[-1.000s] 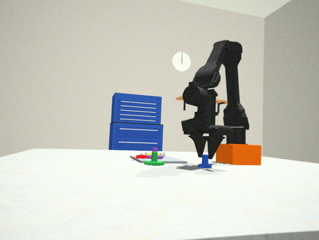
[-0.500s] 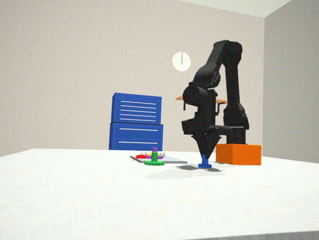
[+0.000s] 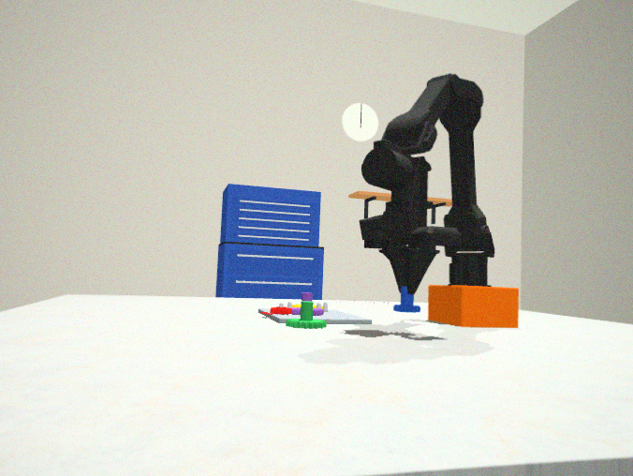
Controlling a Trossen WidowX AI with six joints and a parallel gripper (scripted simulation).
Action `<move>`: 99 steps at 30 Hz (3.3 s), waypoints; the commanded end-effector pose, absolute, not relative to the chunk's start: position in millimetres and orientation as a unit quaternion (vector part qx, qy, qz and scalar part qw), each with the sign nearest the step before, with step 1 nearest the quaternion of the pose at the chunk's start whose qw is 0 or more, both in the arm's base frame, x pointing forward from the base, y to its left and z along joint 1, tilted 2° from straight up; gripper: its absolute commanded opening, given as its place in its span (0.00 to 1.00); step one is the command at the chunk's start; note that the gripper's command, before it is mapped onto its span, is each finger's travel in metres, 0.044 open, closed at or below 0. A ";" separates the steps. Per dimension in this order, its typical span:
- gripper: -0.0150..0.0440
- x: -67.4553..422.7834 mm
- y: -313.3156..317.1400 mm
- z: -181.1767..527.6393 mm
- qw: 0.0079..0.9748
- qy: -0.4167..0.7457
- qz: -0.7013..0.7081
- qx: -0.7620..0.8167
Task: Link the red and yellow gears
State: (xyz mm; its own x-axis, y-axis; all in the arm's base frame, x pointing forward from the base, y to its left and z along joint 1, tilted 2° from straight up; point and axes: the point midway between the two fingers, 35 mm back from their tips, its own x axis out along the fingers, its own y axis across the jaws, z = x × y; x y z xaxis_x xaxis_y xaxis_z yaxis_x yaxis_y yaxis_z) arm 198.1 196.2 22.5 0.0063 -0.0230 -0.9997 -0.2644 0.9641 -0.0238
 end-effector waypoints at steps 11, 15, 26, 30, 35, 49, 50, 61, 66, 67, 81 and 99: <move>0.25 201.1 201.3 63.9 0.706 0.695 0.088 -0.097; 0.25 200.4 201.1 75.3 0.706 0.695 0.088 -0.097; 0.25 196.7 198.7 106.9 0.706 0.696 0.088 -0.097; 0.25 194.7 197.1 118.4 0.706 0.696 0.088 -0.097; 0.25 191.7 194.7 132.3 0.706 0.696 0.088 -0.097; 0.25 204.2 182.8 129.3 0.707 0.696 0.081 -0.095; 0.25 205.7 181.5 128.7 0.707 0.696 0.080 -0.095; 0.25 221.9 165.4 122.0 0.707 0.697 0.076 -0.092; 0.25 229.3 158.0 118.8 0.708 0.696 0.076 -0.092; 0.25 230.8 156.5 118.2 0.708 0.696 0.076 -0.092; 0.25 250.4 134.0 109.0 0.708 0.696 0.077 -0.094; 0.25 268.9 100.7 97.5 0.707 0.698 0.073 -0.090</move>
